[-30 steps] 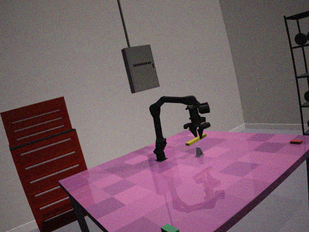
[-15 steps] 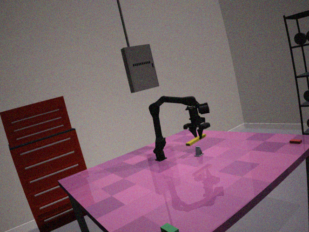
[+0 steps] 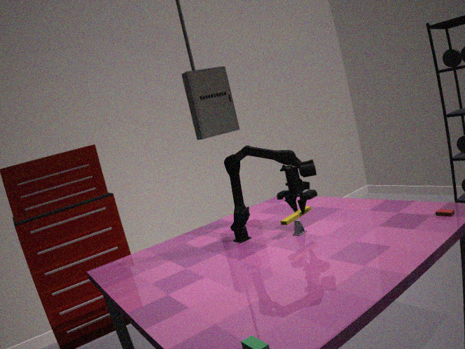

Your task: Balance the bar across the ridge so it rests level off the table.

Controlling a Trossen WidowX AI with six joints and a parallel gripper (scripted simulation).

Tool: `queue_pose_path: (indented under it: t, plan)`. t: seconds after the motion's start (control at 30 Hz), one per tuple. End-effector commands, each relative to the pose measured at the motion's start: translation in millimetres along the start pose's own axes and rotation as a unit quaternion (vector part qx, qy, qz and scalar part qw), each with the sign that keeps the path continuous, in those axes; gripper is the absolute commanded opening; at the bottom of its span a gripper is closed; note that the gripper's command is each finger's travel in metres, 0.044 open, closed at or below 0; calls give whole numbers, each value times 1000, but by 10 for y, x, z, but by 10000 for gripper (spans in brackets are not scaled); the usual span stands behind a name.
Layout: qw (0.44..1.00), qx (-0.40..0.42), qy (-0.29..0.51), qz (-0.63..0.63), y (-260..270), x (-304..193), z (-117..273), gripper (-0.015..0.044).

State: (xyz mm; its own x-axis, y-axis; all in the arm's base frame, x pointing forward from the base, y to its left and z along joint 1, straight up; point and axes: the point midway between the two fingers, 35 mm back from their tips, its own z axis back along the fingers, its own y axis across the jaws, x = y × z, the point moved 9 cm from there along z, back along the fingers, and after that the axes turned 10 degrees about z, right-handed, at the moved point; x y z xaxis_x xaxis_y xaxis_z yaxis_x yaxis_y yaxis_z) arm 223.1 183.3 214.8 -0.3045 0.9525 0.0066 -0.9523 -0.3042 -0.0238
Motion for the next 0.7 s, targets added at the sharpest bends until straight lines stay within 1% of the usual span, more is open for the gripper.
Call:
queue_pose_path:
  t: [0.0,0.67]
  plan:
    - [1000,0,-1,-3,4,-5,-74,0]
    - [1000,0,-1,-3,5,-7,-94,0]
